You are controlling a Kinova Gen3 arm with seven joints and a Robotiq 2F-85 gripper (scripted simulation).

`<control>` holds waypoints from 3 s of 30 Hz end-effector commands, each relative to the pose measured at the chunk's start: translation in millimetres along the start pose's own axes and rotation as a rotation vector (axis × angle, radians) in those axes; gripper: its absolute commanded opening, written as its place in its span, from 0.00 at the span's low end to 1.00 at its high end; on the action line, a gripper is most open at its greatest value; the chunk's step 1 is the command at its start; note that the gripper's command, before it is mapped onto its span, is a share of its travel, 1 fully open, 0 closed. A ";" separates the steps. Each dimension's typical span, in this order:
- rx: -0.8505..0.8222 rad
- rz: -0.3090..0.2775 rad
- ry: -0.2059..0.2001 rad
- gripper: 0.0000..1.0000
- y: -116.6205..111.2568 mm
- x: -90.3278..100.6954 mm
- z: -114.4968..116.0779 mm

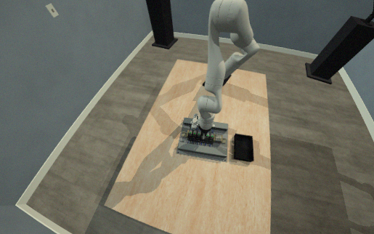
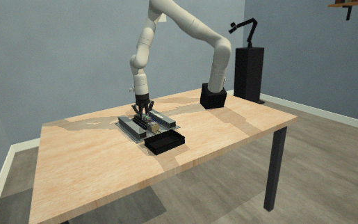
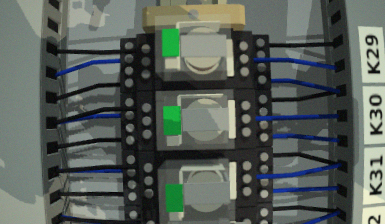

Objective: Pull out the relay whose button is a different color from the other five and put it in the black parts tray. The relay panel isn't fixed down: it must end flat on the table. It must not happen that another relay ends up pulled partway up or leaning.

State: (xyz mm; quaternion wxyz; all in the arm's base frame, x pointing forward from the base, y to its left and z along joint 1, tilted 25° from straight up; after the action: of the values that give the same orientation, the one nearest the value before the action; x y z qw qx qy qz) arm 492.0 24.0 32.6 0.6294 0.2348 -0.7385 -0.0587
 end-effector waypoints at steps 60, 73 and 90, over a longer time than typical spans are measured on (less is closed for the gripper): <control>0.000 -0.002 0.092 0.00 -0.6 0.8 -8.6; 0.000 -0.003 0.117 0.00 -0.7 0.7 -10.8; 0.000 -0.002 0.088 0.00 -0.6 1.1 -8.4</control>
State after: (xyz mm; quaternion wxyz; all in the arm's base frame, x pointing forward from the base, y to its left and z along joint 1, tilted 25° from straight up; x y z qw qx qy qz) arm 499.9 25.4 34.4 0.6630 0.2386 -0.7079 -0.0487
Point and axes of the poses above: the point where the finger pads meet when closed, its own x axis back along the fingers, its own z axis across the jaws, y = z × x, the point moved 6 cm from there along x, back along the fingers, and after that the axes turned 2 degrees about x, right-handed, at the moved point
